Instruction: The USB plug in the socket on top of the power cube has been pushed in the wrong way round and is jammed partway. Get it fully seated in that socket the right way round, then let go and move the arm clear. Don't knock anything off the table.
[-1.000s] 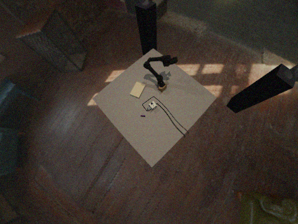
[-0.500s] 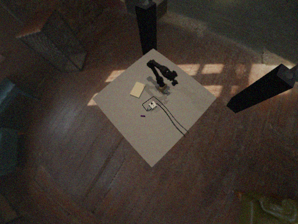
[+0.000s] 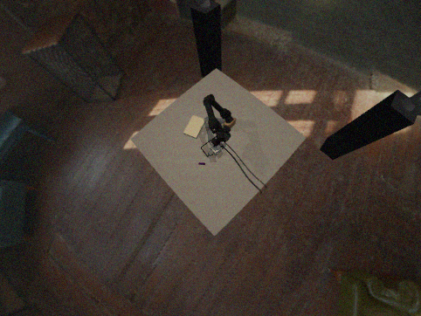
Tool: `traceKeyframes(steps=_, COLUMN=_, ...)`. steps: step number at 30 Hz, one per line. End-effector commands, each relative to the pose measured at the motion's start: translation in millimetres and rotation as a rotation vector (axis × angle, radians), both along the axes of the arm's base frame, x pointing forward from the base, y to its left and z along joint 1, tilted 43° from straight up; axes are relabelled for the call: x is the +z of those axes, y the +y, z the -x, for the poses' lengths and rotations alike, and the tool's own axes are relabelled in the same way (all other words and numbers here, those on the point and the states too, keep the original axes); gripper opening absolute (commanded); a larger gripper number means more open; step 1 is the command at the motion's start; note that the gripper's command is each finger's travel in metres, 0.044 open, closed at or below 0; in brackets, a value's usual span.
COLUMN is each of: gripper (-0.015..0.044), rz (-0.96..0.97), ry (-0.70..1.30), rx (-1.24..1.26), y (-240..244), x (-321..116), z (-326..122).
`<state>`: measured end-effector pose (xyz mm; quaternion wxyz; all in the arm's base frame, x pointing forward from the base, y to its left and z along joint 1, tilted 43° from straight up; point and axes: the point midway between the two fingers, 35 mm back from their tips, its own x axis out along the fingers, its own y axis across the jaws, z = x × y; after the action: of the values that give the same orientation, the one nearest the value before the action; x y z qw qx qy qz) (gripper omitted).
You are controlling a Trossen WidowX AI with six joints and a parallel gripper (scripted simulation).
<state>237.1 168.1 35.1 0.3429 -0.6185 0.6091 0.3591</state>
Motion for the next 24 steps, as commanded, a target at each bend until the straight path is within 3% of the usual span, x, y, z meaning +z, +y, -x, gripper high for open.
traceKeyframes(steps=1, gripper=0.0440, rz=0.165, ry=-0.115, rx=-0.135, y=-52, x=-3, z=-47)
traceKeyframes(steps=24, gripper=0.0440, rz=0.197, ry=-0.136, rx=-0.158, y=-72, x=-10, z=-59)
